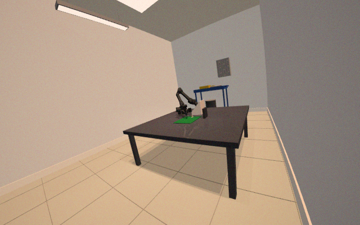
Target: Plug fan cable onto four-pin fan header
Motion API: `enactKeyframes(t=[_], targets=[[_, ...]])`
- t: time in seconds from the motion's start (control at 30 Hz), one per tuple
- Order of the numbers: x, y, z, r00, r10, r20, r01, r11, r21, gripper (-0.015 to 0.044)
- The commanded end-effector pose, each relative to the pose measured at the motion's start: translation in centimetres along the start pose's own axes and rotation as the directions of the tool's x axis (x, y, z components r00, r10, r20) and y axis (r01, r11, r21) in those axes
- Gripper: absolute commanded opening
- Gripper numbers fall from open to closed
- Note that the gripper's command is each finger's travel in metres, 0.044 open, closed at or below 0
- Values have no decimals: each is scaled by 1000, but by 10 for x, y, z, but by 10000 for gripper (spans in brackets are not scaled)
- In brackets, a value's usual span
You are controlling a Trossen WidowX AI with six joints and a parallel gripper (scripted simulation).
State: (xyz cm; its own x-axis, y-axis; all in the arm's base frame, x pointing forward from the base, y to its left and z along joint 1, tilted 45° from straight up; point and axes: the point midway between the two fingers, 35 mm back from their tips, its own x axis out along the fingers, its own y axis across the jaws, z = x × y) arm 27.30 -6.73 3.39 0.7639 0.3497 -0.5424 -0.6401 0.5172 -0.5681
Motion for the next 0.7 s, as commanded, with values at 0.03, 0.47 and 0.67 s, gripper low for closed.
enactKeyframes(t=[0.03,0.47,0.67], targets=[[1,-1,-4,1000,-2,6,2,1000,-7,0],[3,-1,-16,1000,-1,6,1,1000,-7,0],[4,-1,-21,1000,-1,6,1,1000,-7,0]])
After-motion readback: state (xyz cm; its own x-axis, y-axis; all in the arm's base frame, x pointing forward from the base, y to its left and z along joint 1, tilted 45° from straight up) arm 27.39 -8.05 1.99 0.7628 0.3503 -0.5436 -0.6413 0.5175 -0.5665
